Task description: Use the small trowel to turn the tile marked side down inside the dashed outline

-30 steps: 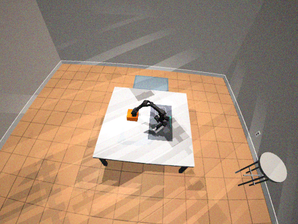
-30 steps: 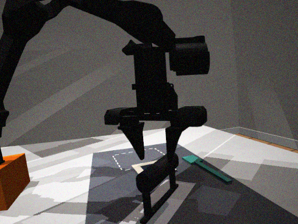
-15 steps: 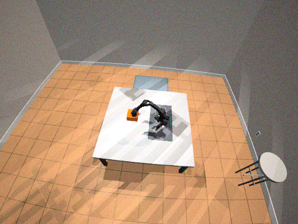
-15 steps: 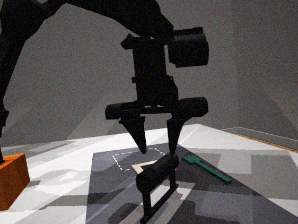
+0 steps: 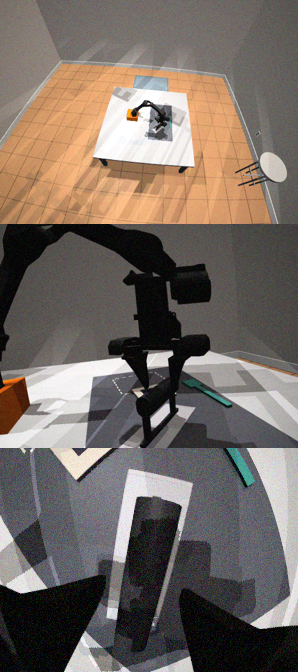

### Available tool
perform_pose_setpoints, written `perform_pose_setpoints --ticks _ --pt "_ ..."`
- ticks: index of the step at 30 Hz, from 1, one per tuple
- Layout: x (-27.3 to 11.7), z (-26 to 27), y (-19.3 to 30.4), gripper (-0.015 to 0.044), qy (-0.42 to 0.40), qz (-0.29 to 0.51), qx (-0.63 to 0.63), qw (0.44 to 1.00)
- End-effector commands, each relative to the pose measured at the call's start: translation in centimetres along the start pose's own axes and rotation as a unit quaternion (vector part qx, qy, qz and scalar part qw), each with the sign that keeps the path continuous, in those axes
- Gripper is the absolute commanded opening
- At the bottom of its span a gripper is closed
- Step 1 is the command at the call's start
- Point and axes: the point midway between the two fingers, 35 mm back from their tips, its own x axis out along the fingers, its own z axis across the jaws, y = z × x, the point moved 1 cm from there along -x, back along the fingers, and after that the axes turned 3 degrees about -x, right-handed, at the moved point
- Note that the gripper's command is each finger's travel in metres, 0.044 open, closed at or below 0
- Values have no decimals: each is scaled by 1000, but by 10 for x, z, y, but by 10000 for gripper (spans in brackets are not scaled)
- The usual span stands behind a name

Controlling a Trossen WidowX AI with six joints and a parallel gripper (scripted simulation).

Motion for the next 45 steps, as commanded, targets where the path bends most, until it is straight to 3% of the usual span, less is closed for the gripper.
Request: perform_pose_setpoints --ticks 1,7,13,35,45 --pt "10 1 1 270 -5 3 7 1000" --pt "17 1 1 270 -5 3 13 1000" --pt "17 1 1 132 -5 3 13 1000" --pt "17 1 1 130 -5 3 11 1000" --pt "17 1 1 130 -5 3 -125 992"
